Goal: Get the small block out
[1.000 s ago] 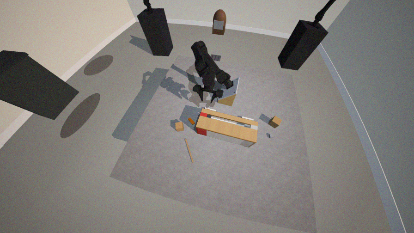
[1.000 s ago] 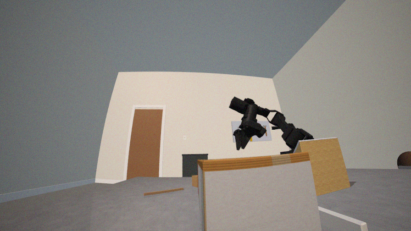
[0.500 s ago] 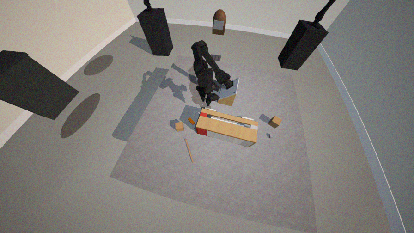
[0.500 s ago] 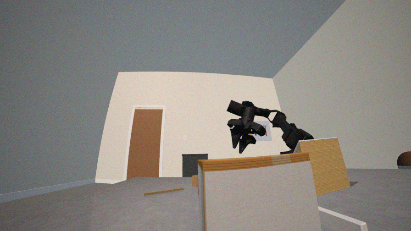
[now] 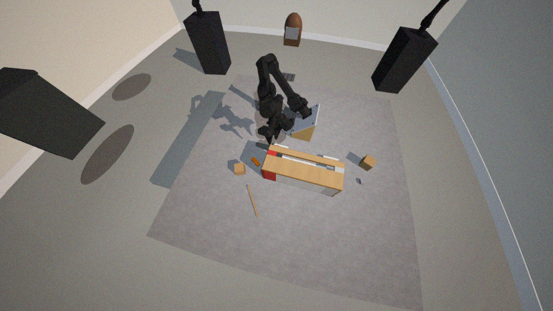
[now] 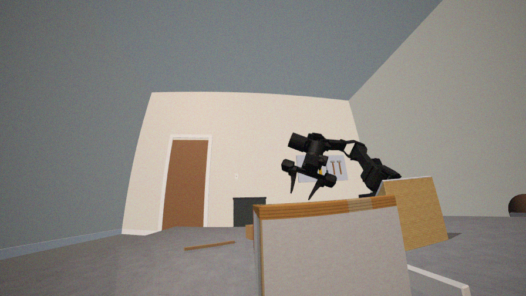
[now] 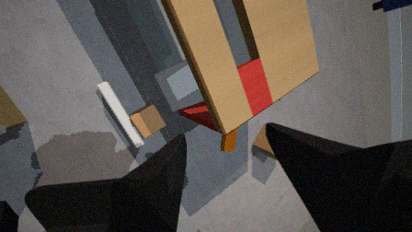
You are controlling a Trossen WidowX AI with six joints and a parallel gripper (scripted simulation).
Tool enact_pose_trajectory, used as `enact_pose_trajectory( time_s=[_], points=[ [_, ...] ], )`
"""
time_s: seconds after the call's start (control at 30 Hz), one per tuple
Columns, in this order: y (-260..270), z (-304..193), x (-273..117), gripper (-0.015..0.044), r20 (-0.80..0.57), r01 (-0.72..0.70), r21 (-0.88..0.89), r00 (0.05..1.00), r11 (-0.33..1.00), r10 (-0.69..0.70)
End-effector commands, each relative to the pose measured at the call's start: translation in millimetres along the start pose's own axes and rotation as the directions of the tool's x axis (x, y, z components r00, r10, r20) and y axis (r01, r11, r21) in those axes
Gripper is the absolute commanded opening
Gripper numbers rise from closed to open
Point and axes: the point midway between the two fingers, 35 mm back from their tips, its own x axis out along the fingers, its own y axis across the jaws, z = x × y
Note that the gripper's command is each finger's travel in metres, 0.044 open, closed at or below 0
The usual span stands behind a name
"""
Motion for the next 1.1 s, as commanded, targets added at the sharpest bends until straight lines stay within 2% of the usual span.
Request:
enact_pose_trajectory(
  time_s=[0.0,0.27,0.5,0.67,0.8,0.93,1.07],
  points=[
    [-3.0,-2.9,12.2,0.0285,0.019,0.002,0.812,0.999,0.583,-0.03],
    [-2.3,-5.3,16.6,0.0285,0.024,-0.02,0.996,0.999,0.085,-0.046],
    [-1.2,-7.5,20.4,0.0285,0.025,-0.045,0.927,0.998,-0.371,-0.057],
    [-0.3,-9.3,23.3,0.0285,0.011,-0.056,0.755,0.997,-0.653,-0.072],
    [0.5,-10.8,25.2,0.0285,-0.005,-0.068,0.559,0.996,-0.827,-0.086],
    [1.5,-12.2,27.0,0.0285,-0.022,-0.086,0.324,0.995,-0.942,-0.099],
    [3.6,-13.4,29.3,0.0285,-0.037,-0.103,0.07,0.994,-0.992,-0.106]
  ],
)
